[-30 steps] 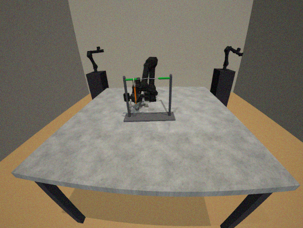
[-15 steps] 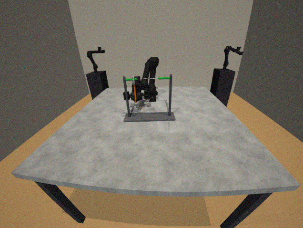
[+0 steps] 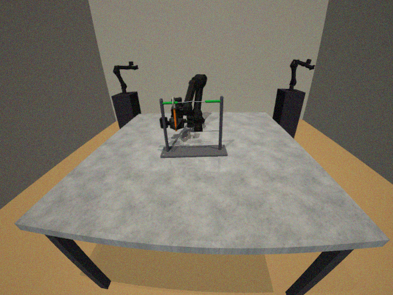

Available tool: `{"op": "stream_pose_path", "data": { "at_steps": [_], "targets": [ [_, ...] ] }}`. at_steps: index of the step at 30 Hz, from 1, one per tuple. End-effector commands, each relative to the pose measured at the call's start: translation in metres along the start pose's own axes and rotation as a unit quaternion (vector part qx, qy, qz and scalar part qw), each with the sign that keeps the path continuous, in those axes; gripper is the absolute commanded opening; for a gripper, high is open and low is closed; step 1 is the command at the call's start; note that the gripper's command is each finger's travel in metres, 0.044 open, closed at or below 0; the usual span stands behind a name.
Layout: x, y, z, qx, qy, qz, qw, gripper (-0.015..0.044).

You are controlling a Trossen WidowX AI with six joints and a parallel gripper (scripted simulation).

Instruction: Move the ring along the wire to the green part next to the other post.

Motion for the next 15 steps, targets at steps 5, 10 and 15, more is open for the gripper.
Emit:
{"op": "stream_pose_path", "data": {
  "at_steps": [5, 10, 15],
  "targets": [
    [0.002, 0.0, 0.0, 0.0, 0.002, -0.001, 1.0, -0.015],
    [0.007, 0.001, 0.0, 0.0, 0.002, -0.002, 1.0, -0.015],
    [0.012, 0.002, 0.0, 0.001, 0.002, -0.002, 1.0, -0.015]
  ]
}}
Point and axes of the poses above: the point midway between the two fingers, 35 mm back from their tips, its own z axis back along the fingers, its own x axis across the jaws, y = z × x, the point moved 5 cm from there along z, back along the fingers, and after that the axes turned 13 degrees about -z, right-handed, at the moved point
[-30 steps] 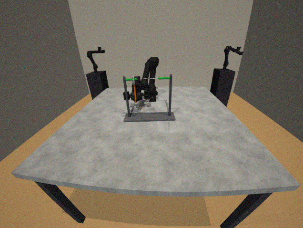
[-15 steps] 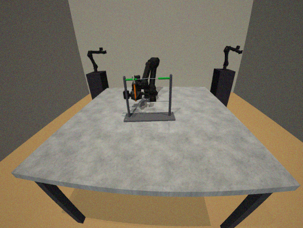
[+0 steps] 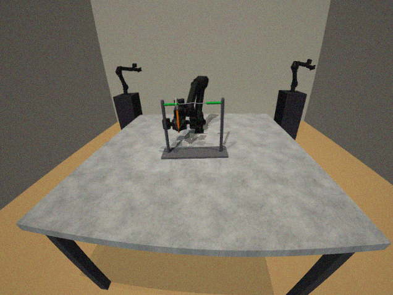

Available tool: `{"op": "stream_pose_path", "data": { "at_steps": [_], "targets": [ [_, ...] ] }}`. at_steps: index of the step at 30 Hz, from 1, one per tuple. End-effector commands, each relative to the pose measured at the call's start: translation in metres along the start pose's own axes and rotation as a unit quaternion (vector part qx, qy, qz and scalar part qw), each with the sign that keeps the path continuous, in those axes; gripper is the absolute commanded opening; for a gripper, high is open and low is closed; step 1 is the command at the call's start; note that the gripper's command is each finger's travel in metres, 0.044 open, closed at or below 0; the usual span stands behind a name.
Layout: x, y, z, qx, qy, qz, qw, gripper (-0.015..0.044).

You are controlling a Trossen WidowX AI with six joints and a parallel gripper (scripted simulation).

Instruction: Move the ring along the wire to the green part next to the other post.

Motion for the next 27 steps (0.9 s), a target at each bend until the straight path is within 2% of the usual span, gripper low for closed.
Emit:
{"op": "stream_pose_path", "data": {
  "at_steps": [1, 27],
  "targets": [
    [0.004, 0.002, 0.001, 0.001, 0.002, -0.003, 1.0, -0.015],
    [0.032, 0.007, 0.0, 0.001, 0.007, -0.013, 1.0, -0.015]
  ]
}}
Point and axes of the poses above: the point midway between the two fingers, 35 mm back from their tips, its own z axis back along the fingers, its own x axis across the jaws, y = z × x, the point moved 5 cm from there along z, back along the fingers, and after that the axes turned 13 degrees about -z, right-handed, at the moved point
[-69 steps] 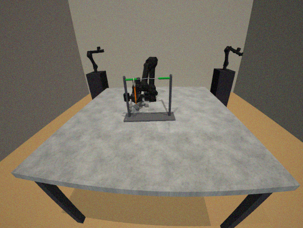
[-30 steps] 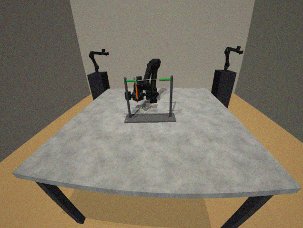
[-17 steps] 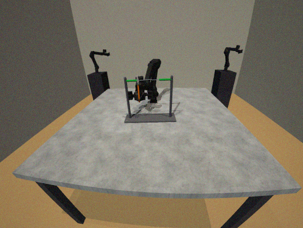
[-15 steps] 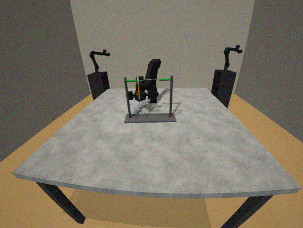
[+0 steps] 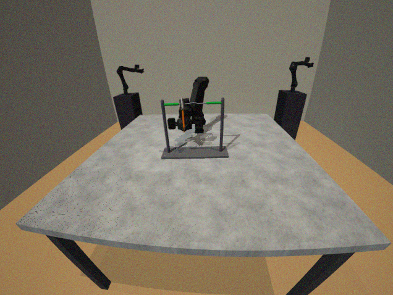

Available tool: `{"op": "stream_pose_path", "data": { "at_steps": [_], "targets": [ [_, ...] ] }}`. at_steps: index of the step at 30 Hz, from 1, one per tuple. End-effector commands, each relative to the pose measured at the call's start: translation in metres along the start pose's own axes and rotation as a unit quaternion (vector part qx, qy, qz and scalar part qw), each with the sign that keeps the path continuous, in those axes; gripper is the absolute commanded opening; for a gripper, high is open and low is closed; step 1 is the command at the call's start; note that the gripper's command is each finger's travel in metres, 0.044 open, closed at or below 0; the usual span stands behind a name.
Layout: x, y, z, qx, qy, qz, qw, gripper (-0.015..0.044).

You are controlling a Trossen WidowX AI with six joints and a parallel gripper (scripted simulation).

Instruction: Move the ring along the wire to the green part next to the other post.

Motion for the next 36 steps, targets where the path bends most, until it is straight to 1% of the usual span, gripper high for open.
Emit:
{"op": "stream_pose_path", "data": {
  "at_steps": [1, 25, 36],
  "targets": [
    [0.004, 0.002, 0.001, 0.001, 0.004, -0.006, 1.0, -0.015],
    [0.039, 0.008, 0.0, -0.004, 0.031, -0.046, 0.998, -0.015],
    [0.051, 0.009, -0.002, -0.004, 0.029, -0.044, 0.999, -0.015]
  ]
}}
Point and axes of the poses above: the point midway between the two fingers, 35 mm back from their tips, its own z axis back along the fingers, its own x axis across the jaws, y = z × x, the point moved 5 cm from there along z, back along the fingers, and after that the axes turned 13 degrees about -z, right-handed, at the moved point
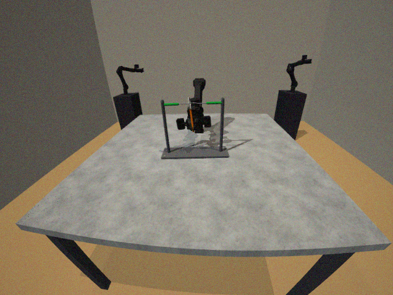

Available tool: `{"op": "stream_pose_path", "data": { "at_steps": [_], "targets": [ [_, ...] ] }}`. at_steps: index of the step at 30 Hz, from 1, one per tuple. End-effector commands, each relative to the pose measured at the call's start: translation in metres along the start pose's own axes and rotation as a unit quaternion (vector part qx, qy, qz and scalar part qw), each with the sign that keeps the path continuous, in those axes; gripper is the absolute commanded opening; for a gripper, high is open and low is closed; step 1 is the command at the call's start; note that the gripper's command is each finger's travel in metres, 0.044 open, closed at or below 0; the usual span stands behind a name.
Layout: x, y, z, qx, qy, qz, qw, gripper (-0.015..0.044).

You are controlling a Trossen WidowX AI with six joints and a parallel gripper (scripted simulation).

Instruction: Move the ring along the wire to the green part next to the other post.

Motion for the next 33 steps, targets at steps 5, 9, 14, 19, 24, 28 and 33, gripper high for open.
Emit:
{"op": "stream_pose_path", "data": {
  "at_steps": [5, 9, 14, 19, 24, 28, 33],
  "targets": [
    [0.0032, -0.0004, -0.0001, 0.001, -0.007, 0.012, 1.0, -0.015],
    [0.003, -0.0007, -0.0004, 0.003, -0.016, 0.026, 1.0, -0.015],
    [0.0016, -0.0015, -0.0008, 0.006, -0.029, 0.046, 0.999, -0.015],
    [-0.0005, -0.0024, -0.0012, 0.009, -0.044, 0.069, 0.997, -0.015],
    [-0.0022, -0.0027, -0.0013, 0.012, -0.06, 0.093, 0.994, -0.015],
    [-0.0019, -0.0021, -0.001, 0.014, -0.068, 0.103, 0.992, -0.015],
    [0.0009, 0.0001, 0.0, 0.015, -0.07, 0.107, 0.992, -0.015]
  ]
}}
Point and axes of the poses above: the point midway between the two fingers, 35 mm back from their tips, its own z axis back along the fingers, its own x axis across the jaws, y = z × x, the point moved 5 cm from there along z, back along the fingers, and after that the axes turned 13 degrees about -z, right-handed, at the moved point
